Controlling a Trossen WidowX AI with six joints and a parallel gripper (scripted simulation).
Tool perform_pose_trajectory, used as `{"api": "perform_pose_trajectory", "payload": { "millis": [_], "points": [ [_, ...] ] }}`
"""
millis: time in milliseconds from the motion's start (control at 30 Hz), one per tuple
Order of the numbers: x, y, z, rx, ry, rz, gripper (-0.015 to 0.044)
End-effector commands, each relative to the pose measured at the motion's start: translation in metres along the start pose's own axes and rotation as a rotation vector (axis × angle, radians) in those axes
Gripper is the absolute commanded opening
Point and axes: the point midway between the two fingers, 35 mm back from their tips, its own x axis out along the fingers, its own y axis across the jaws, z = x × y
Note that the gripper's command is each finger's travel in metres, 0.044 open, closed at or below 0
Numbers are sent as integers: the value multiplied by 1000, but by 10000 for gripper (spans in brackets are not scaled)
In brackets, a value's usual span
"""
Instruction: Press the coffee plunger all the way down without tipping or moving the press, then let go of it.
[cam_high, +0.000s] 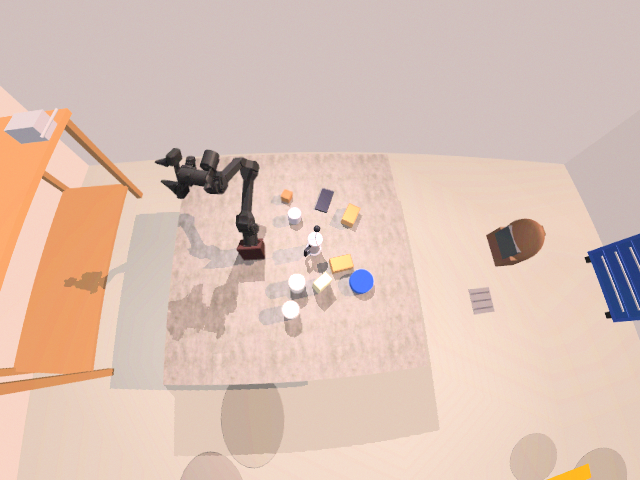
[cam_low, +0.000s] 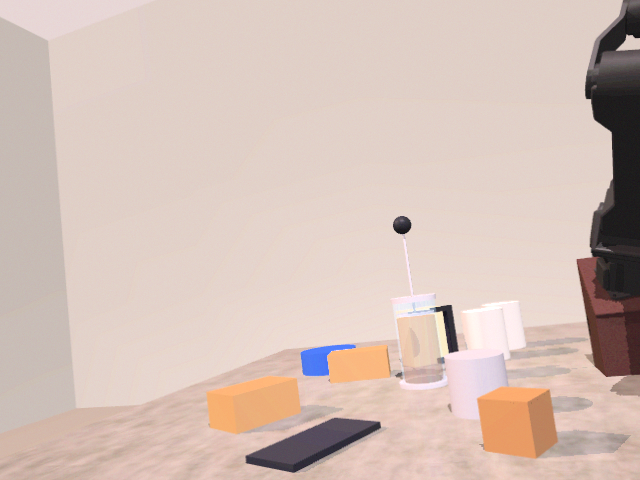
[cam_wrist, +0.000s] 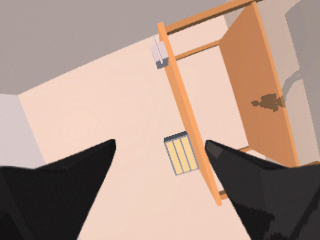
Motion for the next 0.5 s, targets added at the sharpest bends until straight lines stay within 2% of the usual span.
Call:
{"api": "perform_pose_trajectory", "payload": {
  "millis": [0, 233, 467],
  "points": [
    [0, 1, -1, -4, 5, 4, 426],
    [-23, 19, -42, -143, 184, 143, 440],
    [-90, 39, -116, -366, 538, 436, 440]
  ]
}}
